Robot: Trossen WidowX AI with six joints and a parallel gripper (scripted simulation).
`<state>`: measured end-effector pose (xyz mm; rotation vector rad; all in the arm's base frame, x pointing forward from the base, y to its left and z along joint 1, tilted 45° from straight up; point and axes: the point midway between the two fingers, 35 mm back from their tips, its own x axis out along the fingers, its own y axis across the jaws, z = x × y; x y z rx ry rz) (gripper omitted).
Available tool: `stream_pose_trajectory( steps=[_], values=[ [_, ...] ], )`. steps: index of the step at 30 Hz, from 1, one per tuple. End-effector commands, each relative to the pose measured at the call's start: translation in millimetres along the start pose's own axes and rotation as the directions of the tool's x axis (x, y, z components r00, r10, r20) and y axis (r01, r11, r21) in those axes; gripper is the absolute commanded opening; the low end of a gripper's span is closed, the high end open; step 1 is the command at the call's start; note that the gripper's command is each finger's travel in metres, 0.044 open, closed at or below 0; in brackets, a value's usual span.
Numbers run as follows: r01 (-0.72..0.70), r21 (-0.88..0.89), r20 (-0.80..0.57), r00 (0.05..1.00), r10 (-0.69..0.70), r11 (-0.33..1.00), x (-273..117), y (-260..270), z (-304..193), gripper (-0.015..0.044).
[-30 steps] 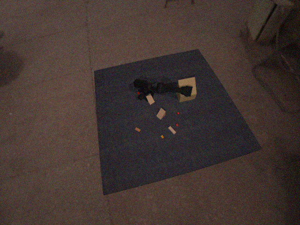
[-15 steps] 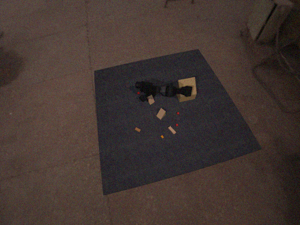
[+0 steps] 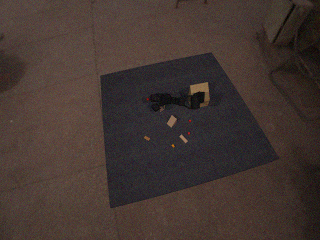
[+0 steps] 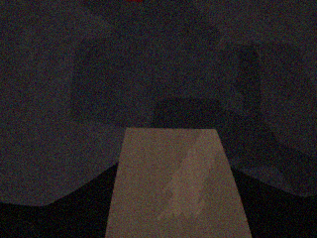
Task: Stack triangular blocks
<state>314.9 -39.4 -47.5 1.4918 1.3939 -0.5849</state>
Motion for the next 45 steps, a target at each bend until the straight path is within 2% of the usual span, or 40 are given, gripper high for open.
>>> stream_pose_trajectory(
  steps=[1, 10, 20, 21, 37, 45],
  values=[
    [-0.003, 0.005, 0.092, 0.996, 0.003, 1.0, -3.5, -0.9, -5.7, 0.0],
    [-0.005, 0.007, 0.342, 0.94, 0.003, 1.0, -8.3, -0.9, -23.6, 0.0],
    [-0.005, 0.008, 0.572, 0.82, -0.001, 1.0, -8.2, -1.2, -42.5, 0.0],
    [0.002, 0.006, 0.512, 0.859, -0.005, 1.0, -7.1, 0.0, -38.2, 0.0026],
    [0.002, 0.006, 0.512, 0.859, -0.005, 1.0, -7.1, 0.0, -38.2, 0.044],
    [0.002, 0.006, 0.512, 0.859, -0.005, 1.0, -7.1, 0.0, -38.2, 0.044]
  ],
)
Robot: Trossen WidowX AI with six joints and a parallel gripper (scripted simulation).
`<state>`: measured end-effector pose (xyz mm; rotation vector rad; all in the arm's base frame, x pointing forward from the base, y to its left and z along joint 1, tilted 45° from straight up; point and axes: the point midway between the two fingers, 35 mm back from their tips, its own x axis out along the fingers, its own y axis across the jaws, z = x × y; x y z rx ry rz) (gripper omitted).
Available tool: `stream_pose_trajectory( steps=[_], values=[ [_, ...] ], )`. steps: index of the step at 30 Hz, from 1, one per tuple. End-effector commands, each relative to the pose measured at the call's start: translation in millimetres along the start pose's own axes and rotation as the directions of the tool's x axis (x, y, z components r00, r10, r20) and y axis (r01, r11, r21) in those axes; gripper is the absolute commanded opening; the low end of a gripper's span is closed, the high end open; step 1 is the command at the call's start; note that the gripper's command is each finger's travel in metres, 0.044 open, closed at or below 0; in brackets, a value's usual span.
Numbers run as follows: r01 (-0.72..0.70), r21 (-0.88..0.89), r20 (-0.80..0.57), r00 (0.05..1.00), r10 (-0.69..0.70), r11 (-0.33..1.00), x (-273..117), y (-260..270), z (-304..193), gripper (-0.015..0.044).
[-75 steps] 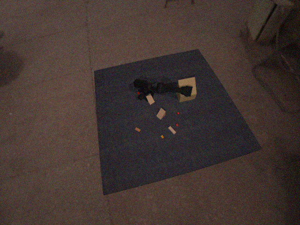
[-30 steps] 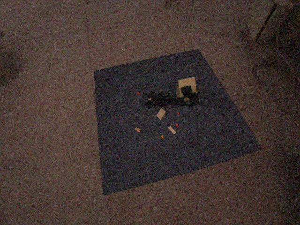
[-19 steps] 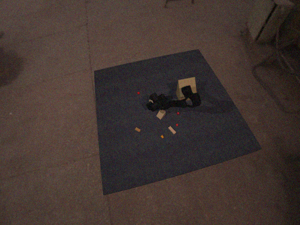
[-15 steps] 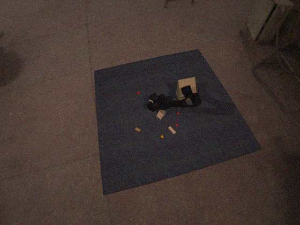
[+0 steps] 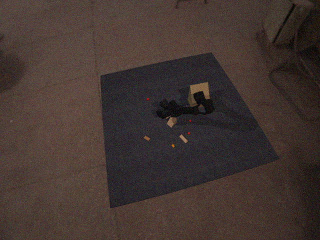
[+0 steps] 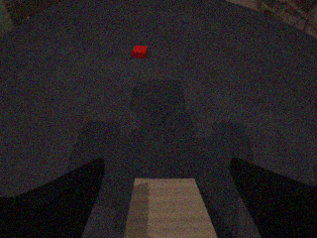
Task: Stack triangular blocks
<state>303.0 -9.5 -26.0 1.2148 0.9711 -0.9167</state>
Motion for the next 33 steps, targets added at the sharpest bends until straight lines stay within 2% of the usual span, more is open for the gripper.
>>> stream_pose_trajectory(
  steps=[1, 4, 9, 14, 18, 21, 25, 29, 33],
  values=[
    [0.0, -0.003, -0.003, 1.0, 0.0, 1.0, 0.0, 0.4, -0.1, 0.044],
    [0.001, -0.003, -0.001, 1.0, -0.001, 1.0, -13.3, 3.4, 17.1, 0.044],
    [0.001, -0.002, 0.005, 1.0, -0.001, 1.0, -65.9, 0.7, 72.6, 0.044],
    [-0.004, 0.007, 0.011, 1.0, 0.004, 1.0, -62.9, 3.2, 73.6, 0.044],
    [0.114, -0.097, -0.192, 0.973, -0.131, 0.989, -48.2, -6.6, 66.6, 0.044],
    [0.158, -0.17, -0.38, 0.9, -0.212, 0.973, -40.1, -13.4, 60.6, 0.044],
    [0.141, -0.21, -0.616, 0.749, -0.243, 0.968, -34.9, -16.7, 55.5, 0.044],
    [0.076, -0.16, -0.807, 0.564, -0.175, 0.984, -32.6, -12.4, 57.1, 0.044],
    [0.009, -0.026, -0.921, 0.388, -0.027, 1.0, -28.8, -2.7, 67.5, 0.044]
  ],
)
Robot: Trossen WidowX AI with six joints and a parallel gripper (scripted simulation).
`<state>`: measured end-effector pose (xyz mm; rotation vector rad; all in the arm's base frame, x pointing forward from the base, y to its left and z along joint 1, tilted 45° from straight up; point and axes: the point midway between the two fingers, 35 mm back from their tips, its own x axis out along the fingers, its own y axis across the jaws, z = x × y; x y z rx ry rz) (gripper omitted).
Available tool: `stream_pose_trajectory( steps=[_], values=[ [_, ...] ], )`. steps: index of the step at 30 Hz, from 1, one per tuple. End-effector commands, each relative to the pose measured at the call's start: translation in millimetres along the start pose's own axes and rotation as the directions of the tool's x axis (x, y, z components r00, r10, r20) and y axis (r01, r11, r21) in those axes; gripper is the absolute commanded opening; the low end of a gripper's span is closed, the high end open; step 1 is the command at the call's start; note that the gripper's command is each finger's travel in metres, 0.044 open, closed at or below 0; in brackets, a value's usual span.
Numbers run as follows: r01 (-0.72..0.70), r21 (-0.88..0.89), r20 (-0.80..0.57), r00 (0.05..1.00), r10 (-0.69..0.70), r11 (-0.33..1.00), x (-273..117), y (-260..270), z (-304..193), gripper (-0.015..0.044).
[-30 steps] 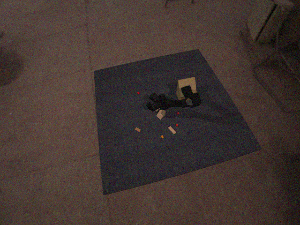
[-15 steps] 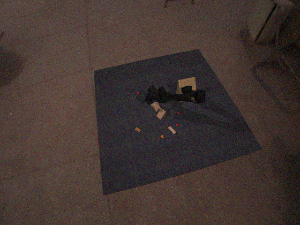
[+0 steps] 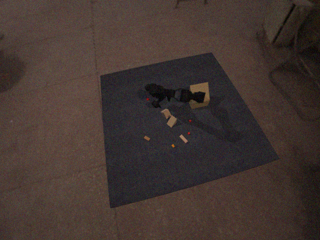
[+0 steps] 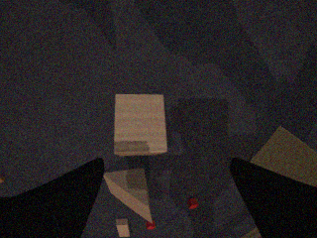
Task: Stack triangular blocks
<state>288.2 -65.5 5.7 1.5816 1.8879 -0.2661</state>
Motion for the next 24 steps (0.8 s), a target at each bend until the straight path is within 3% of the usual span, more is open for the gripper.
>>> stream_pose_trajectory(
  steps=[1, 9, 20, 24],
  values=[
    [-0.14, 0.016, -0.154, 0.978, 0.141, 0.99, -10.4, 8.0, 10.2, 0.044],
    [-0.148, 0.018, -0.159, 0.976, 0.149, 0.989, -5.3, 10.0, 10.7, 0.044],
    [-0.15, 0.018, -0.165, 0.975, 0.151, 0.988, 82.3, 23.6, -4.8, 0.044],
    [-0.151, 0.018, -0.168, 0.974, 0.151, 0.988, 87.4, 23.6, -6.6, 0.044]
  ],
)
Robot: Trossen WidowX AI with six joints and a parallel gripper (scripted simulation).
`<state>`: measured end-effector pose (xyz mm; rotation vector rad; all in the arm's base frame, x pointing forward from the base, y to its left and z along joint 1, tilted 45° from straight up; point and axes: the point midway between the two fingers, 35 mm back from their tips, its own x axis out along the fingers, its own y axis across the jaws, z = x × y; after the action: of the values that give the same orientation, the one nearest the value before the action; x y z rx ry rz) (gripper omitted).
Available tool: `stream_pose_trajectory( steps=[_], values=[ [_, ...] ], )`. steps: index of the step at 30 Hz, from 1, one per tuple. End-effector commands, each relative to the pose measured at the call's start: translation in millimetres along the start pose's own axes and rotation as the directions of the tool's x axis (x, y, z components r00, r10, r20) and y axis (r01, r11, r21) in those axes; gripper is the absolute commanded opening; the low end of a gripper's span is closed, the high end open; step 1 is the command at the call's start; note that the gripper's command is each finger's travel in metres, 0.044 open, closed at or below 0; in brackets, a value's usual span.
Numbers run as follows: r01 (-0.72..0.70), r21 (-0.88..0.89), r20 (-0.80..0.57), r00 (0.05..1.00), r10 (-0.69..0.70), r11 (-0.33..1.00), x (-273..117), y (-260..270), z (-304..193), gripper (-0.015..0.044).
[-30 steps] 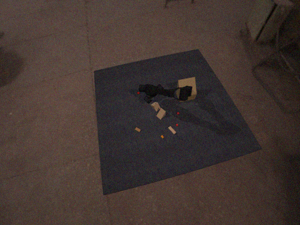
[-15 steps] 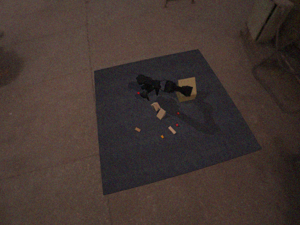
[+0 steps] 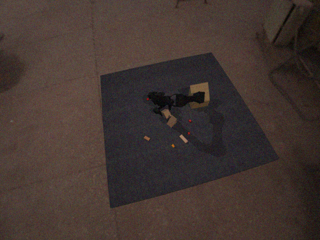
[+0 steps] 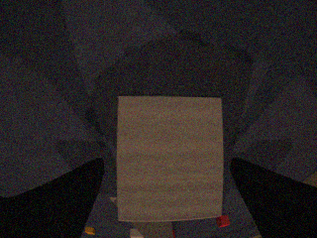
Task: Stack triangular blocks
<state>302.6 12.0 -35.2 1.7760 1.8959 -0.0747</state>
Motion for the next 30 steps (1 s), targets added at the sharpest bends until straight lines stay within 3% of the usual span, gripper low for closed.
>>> stream_pose_trajectory(
  steps=[1, 8, 15, 23, 30],
  values=[
    [-0.016, 0.001, 0.003, 1.0, 0.016, 1.0, 2.0, 0.6, -0.8, 0.044],
    [-0.001, -0.001, 0.0, 1.0, 0.001, 1.0, 1.6, -0.2, -0.2, 0.0256],
    [-0.001, -0.001, 0.0, 1.0, 0.001, 1.0, 1.6, -0.2, -0.2, 0.021],
    [0.0, 0.001, 0.005, 1.0, 0.0, 1.0, -12.0, 0.9, -3.9, 0.0],
    [0.001, 0.004, 0.01, 1.0, -0.001, 1.0, -42.0, 1.5, -14.4, 0.0]
  ],
)
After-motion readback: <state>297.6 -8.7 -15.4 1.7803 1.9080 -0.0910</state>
